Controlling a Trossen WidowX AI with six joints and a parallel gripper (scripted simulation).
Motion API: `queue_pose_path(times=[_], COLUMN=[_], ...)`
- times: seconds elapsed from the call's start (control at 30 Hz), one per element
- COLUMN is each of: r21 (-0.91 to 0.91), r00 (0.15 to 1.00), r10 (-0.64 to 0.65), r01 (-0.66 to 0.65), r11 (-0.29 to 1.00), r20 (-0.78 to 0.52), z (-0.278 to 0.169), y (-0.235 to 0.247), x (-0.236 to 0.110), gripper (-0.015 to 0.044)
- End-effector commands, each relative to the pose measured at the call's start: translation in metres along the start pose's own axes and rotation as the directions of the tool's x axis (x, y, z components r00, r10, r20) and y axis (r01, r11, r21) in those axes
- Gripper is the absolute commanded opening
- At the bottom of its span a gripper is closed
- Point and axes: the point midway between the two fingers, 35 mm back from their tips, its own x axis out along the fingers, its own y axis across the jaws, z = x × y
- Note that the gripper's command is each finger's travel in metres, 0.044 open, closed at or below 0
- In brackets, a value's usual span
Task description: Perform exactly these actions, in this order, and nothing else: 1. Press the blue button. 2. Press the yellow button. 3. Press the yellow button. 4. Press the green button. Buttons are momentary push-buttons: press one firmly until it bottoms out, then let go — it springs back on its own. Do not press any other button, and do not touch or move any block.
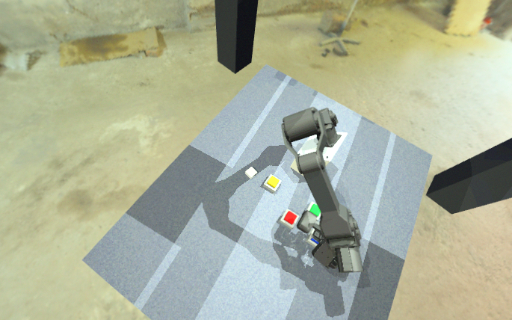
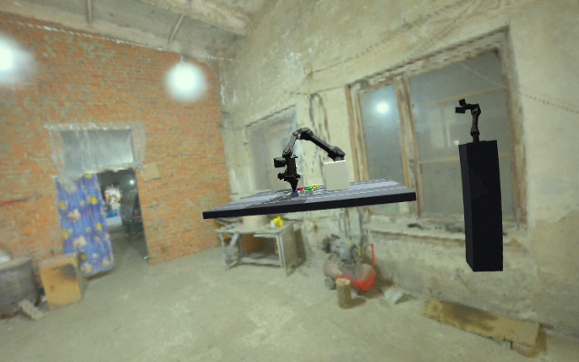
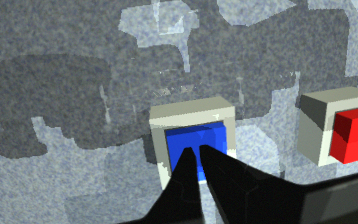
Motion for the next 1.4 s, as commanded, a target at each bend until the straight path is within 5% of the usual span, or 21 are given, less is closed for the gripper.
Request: queue_pose_path(times=[0.0,0.5,0.63,0.9,1.37], r21=[-0.007,-0.007,-0.007,-0.008,-0.014], r00=[1.000,1.000,1.000,1.000,1.000], r10=[-0.005,-0.003,-0.001,0.000,0.007], r01=[0.005,0.003,0.001,0.000,-0.007], r11=[1.000,1.000,1.000,1.000,1.000], r20=[-0.008,-0.008,-0.008,-0.008,-0.007], z=[-0.002,-0.001,-0.001,-0.001,-0.037], y=[-0.002,-0.001,0.000,-0.002,-0.172], x=[0.003,-0.035,-0.091,-0.095,-0.106], gripper=[0.0020,0.0020,0.0020,0.0020,0.0020])
